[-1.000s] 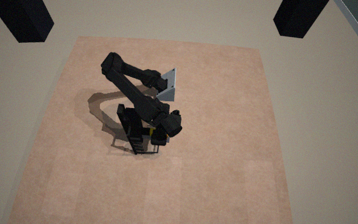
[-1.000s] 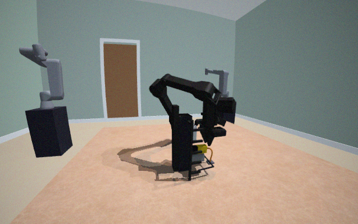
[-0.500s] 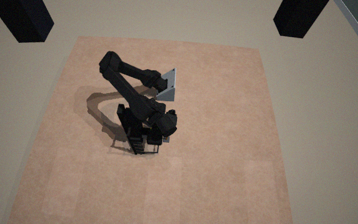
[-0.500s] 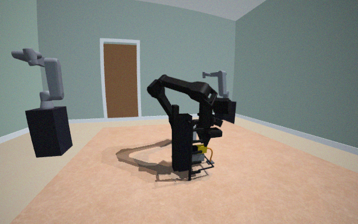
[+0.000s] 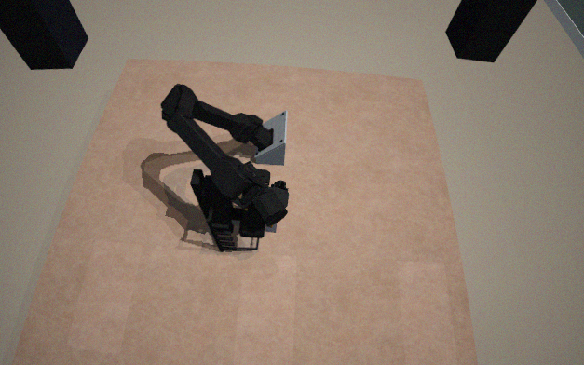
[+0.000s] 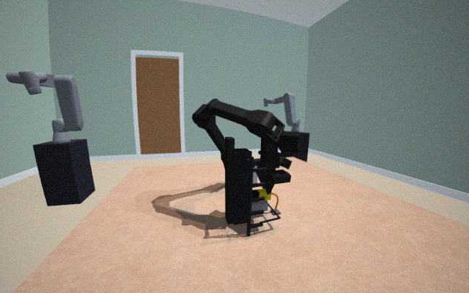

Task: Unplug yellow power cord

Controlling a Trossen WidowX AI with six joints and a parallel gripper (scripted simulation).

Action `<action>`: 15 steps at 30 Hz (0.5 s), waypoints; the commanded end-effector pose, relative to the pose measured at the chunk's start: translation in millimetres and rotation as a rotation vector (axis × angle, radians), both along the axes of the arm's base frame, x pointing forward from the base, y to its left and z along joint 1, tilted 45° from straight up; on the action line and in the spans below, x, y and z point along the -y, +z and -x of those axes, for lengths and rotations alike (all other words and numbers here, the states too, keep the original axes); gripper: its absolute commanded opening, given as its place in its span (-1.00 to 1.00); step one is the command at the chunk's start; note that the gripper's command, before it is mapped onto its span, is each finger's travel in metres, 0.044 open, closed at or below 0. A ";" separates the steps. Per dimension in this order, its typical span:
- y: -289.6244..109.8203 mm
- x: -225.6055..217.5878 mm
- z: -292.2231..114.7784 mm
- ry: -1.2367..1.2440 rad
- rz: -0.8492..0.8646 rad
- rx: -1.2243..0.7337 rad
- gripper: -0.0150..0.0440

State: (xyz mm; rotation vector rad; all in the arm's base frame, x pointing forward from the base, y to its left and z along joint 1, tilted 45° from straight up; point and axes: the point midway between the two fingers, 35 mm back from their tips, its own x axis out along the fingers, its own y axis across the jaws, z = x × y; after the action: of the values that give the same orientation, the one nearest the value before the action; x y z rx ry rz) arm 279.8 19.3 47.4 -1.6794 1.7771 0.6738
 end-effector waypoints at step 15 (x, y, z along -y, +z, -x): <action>-6.4 -7.9 -1.9 0.001 -0.001 -0.001 -0.49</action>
State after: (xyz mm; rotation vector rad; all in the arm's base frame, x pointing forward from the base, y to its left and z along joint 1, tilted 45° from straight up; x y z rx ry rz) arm 280.0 19.5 46.6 -1.6856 1.7881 0.6690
